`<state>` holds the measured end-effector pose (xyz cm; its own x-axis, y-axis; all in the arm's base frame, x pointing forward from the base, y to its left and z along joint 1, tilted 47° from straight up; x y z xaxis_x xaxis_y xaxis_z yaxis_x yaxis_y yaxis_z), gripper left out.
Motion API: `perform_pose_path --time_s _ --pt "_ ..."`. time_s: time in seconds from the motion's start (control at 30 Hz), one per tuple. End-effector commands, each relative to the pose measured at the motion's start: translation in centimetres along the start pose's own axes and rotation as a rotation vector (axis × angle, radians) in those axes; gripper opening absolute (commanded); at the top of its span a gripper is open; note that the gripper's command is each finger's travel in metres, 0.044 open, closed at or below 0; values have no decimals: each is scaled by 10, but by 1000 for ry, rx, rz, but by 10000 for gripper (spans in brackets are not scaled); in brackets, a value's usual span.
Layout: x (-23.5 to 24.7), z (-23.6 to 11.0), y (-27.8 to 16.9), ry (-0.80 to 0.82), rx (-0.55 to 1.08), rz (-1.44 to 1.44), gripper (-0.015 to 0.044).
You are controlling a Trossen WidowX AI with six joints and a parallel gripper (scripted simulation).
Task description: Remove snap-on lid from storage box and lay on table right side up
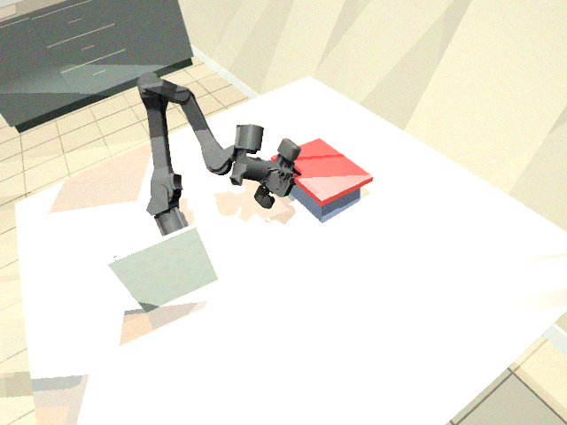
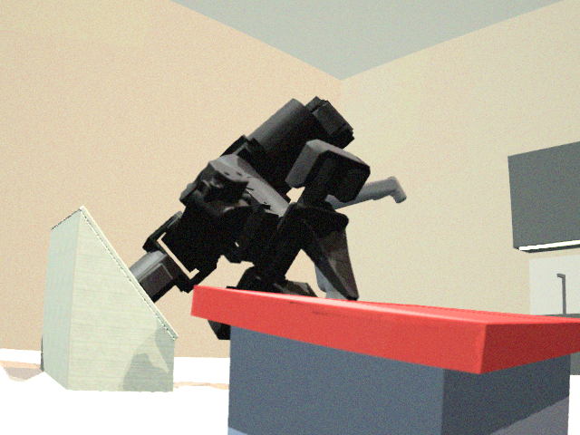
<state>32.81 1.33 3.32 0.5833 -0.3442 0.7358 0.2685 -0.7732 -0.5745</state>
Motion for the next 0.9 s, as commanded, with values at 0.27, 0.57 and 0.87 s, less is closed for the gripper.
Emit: perform_pose_path --time_s 0.27,0.57,0.87 --pt "11 -8 2 0 0 0 0" --pt "21 -14 5 0 0 -1 0" --pt "32 -19 7 0 0 -1 0"
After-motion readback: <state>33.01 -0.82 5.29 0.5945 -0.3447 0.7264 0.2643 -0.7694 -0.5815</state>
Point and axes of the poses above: the point midway between the two fingers, 35 mm back from their tips, its own z axis out along the fingers, its own x axis across the jaws, y = z × x, the point moved 1 cm from there along -z, back along the fingers, and after that the axes turned 12 degrees about -z, right-handed, at the moved point
